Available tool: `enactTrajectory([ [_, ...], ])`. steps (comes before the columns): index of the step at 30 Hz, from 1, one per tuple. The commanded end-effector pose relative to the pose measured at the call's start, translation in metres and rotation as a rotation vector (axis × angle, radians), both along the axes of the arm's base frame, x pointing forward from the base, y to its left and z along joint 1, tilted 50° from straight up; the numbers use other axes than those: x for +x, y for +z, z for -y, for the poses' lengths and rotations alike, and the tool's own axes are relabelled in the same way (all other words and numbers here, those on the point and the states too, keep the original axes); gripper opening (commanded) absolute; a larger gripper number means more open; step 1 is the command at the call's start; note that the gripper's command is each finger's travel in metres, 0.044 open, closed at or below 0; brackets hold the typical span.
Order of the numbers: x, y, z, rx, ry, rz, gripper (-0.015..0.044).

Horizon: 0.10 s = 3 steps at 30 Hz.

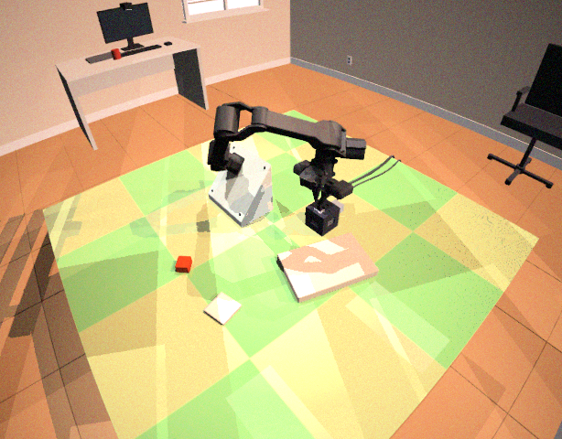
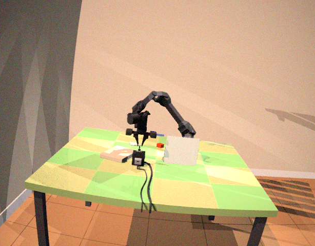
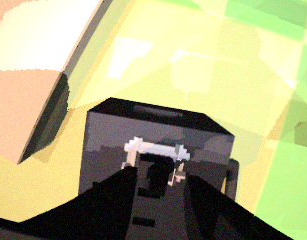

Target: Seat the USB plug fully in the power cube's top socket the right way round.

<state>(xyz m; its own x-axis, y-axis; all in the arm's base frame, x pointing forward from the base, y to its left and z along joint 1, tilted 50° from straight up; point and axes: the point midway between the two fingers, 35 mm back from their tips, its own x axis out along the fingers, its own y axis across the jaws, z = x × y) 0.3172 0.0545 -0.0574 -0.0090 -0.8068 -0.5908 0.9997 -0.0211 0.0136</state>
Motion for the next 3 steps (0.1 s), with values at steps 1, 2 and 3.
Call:
enactTrajectory([
  [1,0.0004,0.0028,-0.0037,0.004,-0.005,0.005,0.0095],
  [2,0.0005,0.0034,-0.0045,0.004,-0.005,0.005,0.0095],
  [3,0.0005,0.0041,-0.0053,0.004,-0.005,0.005,0.0095],
])
